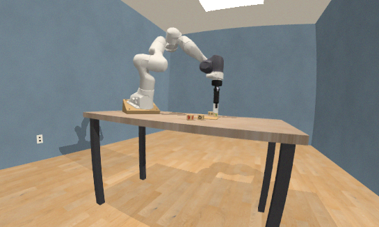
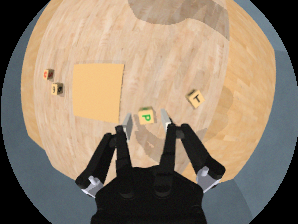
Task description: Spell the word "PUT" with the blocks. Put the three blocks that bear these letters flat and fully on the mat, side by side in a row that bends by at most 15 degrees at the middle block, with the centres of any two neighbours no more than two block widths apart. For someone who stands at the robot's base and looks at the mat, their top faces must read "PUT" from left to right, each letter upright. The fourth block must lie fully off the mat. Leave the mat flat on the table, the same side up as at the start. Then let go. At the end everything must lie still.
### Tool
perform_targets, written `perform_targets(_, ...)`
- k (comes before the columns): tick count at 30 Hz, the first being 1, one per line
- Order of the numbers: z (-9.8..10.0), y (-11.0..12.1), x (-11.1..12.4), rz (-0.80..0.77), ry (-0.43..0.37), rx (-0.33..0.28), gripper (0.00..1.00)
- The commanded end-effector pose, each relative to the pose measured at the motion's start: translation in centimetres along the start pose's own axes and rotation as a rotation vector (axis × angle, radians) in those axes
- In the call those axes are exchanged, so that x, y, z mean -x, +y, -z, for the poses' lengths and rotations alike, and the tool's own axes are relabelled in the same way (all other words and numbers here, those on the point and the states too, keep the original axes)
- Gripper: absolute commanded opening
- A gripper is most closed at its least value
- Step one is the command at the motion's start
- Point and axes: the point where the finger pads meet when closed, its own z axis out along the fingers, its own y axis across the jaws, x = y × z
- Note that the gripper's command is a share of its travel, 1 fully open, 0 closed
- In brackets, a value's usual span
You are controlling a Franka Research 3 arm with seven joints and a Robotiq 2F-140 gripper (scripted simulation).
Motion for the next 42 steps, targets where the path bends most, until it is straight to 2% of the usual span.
perform_targets(1, -0.6, -0.1, 0.2, 0.002, -0.007, 0.001, 0.40)
perform_targets(11, -2.5, -0.1, 0.2, 0.002, -0.007, 0.001, 0.40)
perform_targets(42, -2.7, -0.1, 0.2, 0.002, -0.007, 0.001, 0.40)
